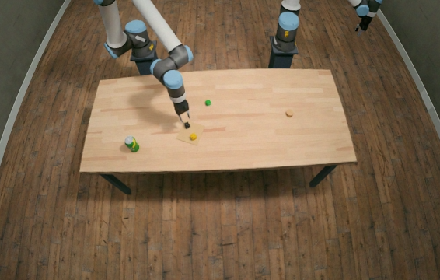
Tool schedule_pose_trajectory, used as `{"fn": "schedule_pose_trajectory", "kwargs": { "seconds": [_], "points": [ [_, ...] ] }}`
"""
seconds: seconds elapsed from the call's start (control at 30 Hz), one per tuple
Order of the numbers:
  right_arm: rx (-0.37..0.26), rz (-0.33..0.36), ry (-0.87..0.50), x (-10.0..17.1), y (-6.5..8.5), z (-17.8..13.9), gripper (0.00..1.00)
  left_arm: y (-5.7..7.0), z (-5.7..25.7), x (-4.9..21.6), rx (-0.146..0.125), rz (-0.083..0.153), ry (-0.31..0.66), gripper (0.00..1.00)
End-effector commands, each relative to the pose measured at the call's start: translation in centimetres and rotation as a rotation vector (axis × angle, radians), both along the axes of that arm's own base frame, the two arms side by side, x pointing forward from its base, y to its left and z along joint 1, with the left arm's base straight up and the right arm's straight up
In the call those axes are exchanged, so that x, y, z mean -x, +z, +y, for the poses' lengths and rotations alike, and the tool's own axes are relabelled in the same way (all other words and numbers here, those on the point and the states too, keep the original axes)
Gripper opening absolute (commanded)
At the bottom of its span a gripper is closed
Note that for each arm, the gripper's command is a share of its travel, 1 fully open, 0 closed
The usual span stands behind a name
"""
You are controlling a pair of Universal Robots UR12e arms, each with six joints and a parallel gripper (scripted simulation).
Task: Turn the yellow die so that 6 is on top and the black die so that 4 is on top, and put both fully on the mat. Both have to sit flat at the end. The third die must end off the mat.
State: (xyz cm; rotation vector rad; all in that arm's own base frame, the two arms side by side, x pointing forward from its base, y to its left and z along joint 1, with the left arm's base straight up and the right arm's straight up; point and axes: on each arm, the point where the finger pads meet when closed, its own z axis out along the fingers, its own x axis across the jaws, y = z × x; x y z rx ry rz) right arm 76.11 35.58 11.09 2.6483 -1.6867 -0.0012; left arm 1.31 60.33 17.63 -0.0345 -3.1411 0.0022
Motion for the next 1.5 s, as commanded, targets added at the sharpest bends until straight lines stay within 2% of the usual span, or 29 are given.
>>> {"fn": "schedule_pose_trajectory", "kwargs": {
  "seconds": [0.0,0.03,0.97,1.47],
  "points": [
    [-0.001,-0.002,0.0,-0.06,0.24,0.04,0.87,0.08,0.06,-0.02,-0.002,0.0,0.0,1.0],
    [-0.001,-0.002,0.0,-0.06,0.24,0.04,1.0,0.08,0.06,-0.02,-0.002,0.0,0.0,1.0],
    [-0.001,-0.002,0.015,-0.07,0.24,0.07,1.0,0.08,0.06,-0.02,-0.002,0.0,0.0,1.0],
    [-0.001,-0.001,0.252,-0.23,0.21,0.39,1.0,0.08,0.06,-0.02,-0.002,0.0,0.0,1.0]
  ]
}}
